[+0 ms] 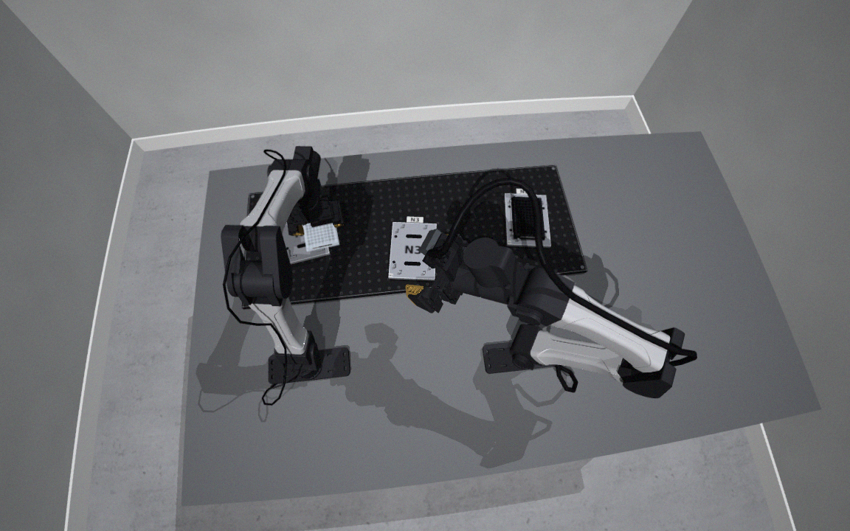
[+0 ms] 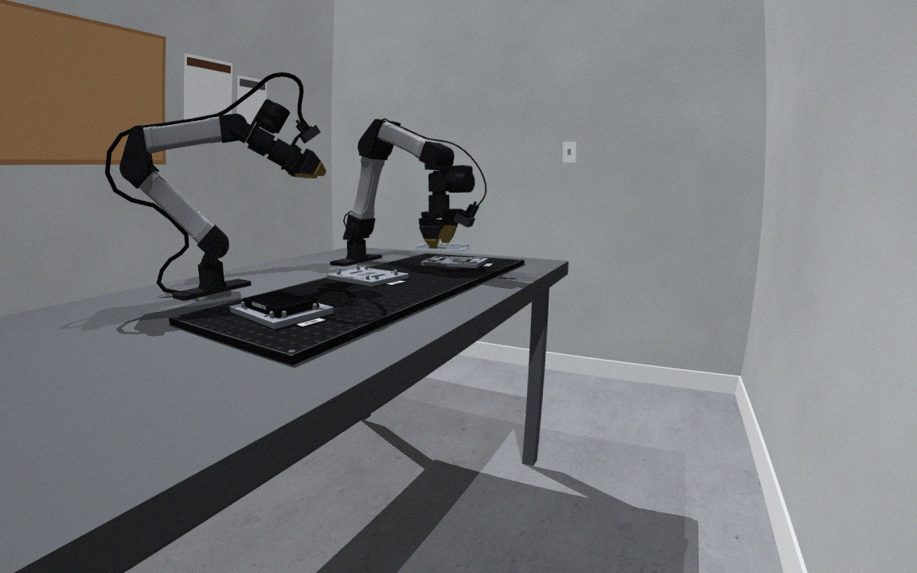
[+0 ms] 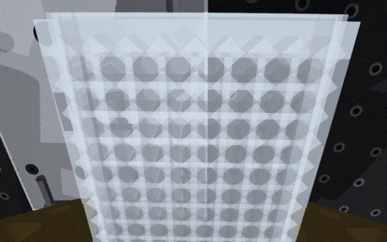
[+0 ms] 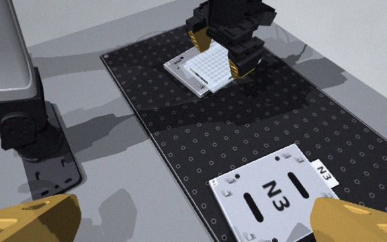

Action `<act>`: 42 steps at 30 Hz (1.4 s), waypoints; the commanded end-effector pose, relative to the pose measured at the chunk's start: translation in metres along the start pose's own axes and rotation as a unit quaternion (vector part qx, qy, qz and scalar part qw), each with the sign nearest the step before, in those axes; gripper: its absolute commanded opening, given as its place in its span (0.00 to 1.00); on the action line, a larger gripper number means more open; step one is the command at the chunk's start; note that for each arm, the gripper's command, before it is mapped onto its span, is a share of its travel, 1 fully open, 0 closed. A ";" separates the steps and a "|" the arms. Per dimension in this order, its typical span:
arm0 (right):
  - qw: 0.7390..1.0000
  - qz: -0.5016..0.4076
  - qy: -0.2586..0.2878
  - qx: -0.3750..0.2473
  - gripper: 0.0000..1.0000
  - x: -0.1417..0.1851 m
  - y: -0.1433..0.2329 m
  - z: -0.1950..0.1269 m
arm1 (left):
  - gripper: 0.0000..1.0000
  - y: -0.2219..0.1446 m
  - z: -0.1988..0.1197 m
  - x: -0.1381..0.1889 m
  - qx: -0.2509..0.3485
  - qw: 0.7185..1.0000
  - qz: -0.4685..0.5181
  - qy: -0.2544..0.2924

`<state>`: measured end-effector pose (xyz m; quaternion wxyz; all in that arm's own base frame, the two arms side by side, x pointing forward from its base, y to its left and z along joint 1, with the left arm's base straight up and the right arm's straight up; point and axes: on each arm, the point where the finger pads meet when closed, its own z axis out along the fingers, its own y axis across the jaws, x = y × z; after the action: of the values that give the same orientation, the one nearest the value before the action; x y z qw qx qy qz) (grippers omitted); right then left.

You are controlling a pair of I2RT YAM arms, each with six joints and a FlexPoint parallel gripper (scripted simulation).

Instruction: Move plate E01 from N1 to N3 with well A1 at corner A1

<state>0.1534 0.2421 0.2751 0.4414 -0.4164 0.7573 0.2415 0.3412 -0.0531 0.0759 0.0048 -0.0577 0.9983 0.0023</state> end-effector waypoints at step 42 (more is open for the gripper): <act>0.987 0.082 0.047 0.128 1.00 -0.001 -0.039 -0.191 | 0.74 -0.228 0.006 0.106 0.004 0.991 0.135 -0.004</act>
<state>0.0990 0.0822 0.3687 0.4355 -0.3020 0.8329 0.1596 0.2579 -0.2858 0.0813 0.0048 0.0852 0.9963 0.0019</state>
